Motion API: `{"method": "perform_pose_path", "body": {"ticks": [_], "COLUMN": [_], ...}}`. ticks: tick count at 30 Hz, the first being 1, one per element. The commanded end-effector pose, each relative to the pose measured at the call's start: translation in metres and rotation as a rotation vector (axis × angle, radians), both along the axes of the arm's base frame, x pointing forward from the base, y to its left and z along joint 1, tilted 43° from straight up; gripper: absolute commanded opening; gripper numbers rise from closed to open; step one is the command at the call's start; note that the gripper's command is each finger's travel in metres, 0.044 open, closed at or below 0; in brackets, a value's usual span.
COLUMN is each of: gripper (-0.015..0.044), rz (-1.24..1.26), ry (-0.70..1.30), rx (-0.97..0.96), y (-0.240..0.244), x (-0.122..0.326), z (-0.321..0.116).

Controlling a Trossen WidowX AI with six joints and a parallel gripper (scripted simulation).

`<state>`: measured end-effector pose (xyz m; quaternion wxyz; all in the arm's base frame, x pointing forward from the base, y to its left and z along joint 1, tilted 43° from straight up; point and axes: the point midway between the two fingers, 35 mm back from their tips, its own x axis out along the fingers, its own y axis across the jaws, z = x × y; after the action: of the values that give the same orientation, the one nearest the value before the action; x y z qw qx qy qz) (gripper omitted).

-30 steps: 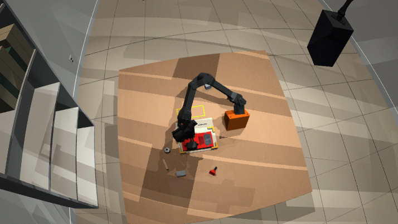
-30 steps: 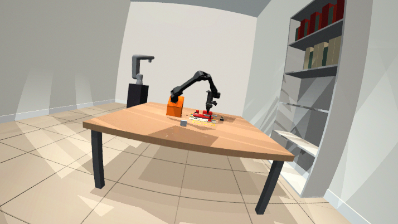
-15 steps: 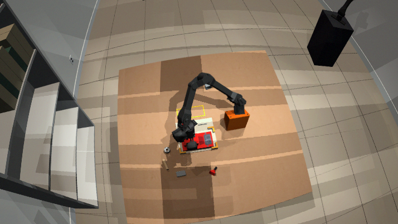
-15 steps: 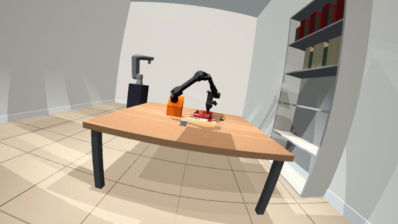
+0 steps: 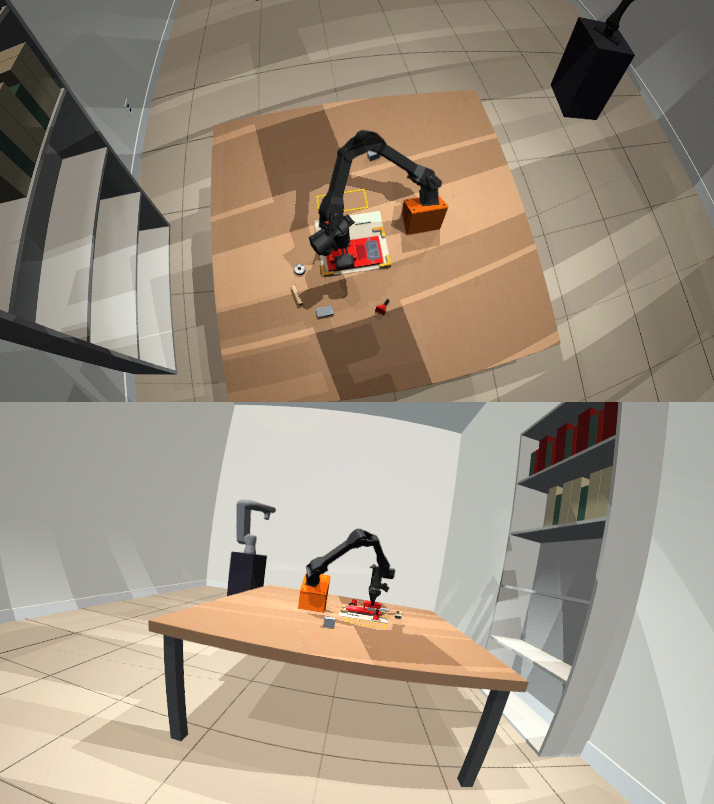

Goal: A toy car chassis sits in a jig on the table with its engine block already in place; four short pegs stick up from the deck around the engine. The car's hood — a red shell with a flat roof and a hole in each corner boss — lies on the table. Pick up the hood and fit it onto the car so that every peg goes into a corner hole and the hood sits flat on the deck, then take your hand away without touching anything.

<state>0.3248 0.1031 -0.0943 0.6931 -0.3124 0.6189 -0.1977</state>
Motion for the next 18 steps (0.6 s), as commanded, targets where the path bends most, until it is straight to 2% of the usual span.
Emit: {"method": "perform_pose_path", "body": {"ticks": [1,18], "gripper": [0.0000,0.0000], "rz": [0.005,0.005], "ry": [0.004,0.004], "rx": [-0.005,-0.005], "y": [-0.0022,-0.0075], "x": [0.0003,0.0019], "z": [-0.0016,-0.0078]}}
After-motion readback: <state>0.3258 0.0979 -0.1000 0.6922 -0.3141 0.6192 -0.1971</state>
